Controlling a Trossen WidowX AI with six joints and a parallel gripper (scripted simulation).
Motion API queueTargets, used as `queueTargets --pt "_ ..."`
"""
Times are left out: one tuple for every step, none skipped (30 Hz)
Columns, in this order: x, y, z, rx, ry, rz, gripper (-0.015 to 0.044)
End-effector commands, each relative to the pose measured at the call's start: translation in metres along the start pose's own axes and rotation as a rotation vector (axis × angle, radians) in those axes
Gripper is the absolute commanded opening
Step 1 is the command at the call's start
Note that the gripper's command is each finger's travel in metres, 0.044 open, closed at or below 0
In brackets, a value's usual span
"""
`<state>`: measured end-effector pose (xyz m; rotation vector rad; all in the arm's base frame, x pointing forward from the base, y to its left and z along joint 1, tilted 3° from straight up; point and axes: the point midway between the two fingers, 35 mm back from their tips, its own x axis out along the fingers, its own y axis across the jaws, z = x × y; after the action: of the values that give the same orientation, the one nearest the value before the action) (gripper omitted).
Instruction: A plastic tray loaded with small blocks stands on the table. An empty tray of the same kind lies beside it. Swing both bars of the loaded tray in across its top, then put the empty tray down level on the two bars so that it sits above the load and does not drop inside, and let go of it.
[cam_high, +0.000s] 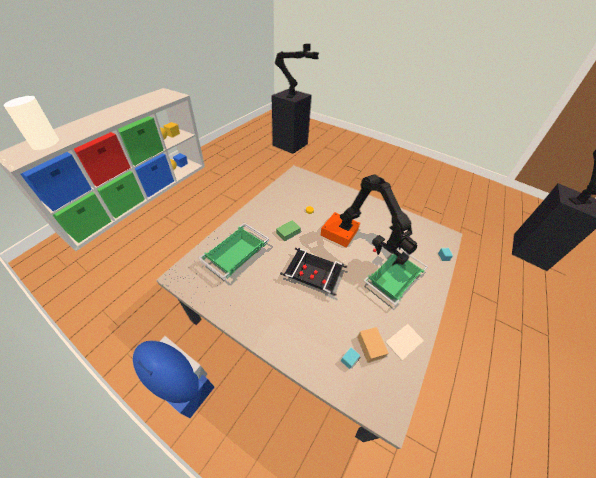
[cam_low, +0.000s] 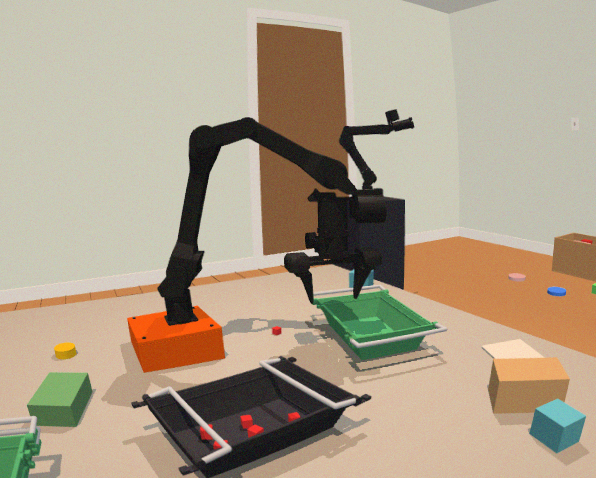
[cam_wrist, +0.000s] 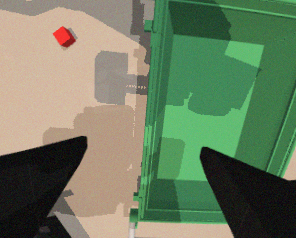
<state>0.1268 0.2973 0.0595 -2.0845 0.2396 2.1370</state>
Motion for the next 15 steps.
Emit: queueTargets --pt "0.001 -0.001 0.003 -0.025 -0.004 -0.004 0.0440" --pt "0.003 -0.001 0.003 -0.024 -0.004 -0.004 0.0440" --pt "0.006 -0.001 0.002 -0.024 -0.005 -0.004 0.0440" --pt "0.009 -0.002 0.002 -0.024 -0.005 -0.004 0.0440" --pt "0.014 -0.002 0.002 -0.024 -0.005 -0.004 0.0440" --pt "0.019 -0.003 0.002 -0.024 -0.005 -0.004 0.0440" --pt "0.024 -0.003 0.002 -0.024 -0.005 -0.004 0.0440" --pt "0.030 -0.004 0.002 -0.024 -0.005 -0.004 0.0440" --pt "0.036 -0.004 0.002 -0.024 -0.005 -0.004 0.0440" --pt "0.042 -0.004 0.002 -0.024 -0.005 -0.004 0.0440" --pt "0.047 -0.004 0.002 -0.024 -0.005 -0.004 0.0440" --pt "0.053 -0.004 0.002 -0.024 -0.005 -0.004 0.0440" --pt "0.059 -0.003 0.002 -0.024 -0.005 -0.004 0.0440" --pt "0.064 -0.003 0.002 -0.024 -0.005 -0.004 0.0440" --pt "0.070 -0.003 0.002 -0.024 -0.006 -0.004 0.0440"
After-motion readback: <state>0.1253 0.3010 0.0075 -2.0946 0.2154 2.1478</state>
